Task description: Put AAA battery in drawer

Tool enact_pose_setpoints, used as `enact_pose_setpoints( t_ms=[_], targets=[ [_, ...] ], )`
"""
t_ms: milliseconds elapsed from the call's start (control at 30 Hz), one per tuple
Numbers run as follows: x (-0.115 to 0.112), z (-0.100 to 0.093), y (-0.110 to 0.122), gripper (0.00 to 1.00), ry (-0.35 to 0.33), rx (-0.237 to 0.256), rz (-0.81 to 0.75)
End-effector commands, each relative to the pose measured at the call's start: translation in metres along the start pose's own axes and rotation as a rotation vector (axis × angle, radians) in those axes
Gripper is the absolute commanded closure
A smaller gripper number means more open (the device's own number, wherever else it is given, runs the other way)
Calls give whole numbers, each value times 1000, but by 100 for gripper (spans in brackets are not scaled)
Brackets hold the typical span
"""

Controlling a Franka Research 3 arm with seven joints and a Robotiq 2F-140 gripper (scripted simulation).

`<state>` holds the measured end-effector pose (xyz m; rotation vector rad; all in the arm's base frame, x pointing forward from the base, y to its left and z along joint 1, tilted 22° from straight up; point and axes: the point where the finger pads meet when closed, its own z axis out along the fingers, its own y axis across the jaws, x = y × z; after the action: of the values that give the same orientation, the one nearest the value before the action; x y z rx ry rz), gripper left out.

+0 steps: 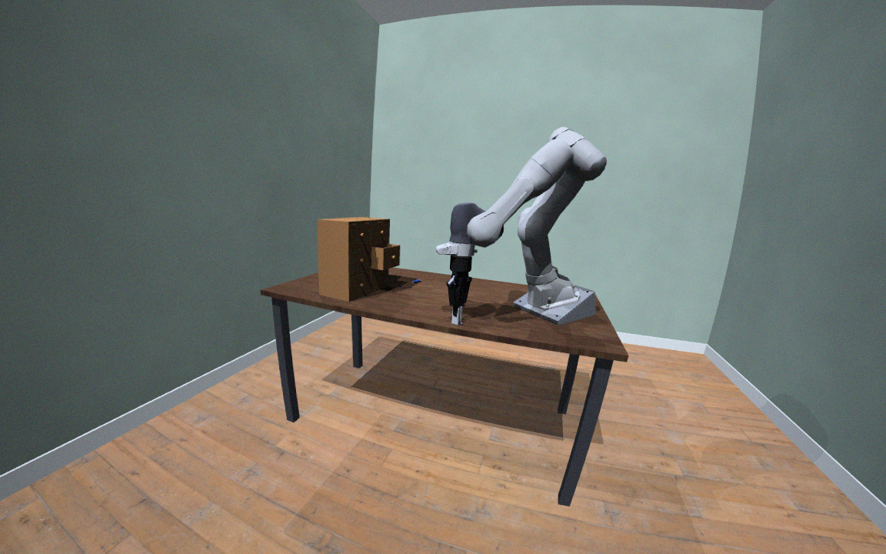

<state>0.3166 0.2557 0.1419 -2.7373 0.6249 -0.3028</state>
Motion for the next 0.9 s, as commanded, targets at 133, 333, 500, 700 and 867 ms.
enact_pose_setpoints(
  t_ms=[133, 333, 500, 700, 867],
  targets=[
    [0, 0, -2, 87, 1, 4, -5],
    [0, -18, -2, 87, 1, 4, -5],
    [0, -65, -2, 87, 1, 4, -5],
    [0, -96, -2, 87, 1, 4, -5],
    [0, -100, -2, 87, 1, 4, -5]
  ],
)
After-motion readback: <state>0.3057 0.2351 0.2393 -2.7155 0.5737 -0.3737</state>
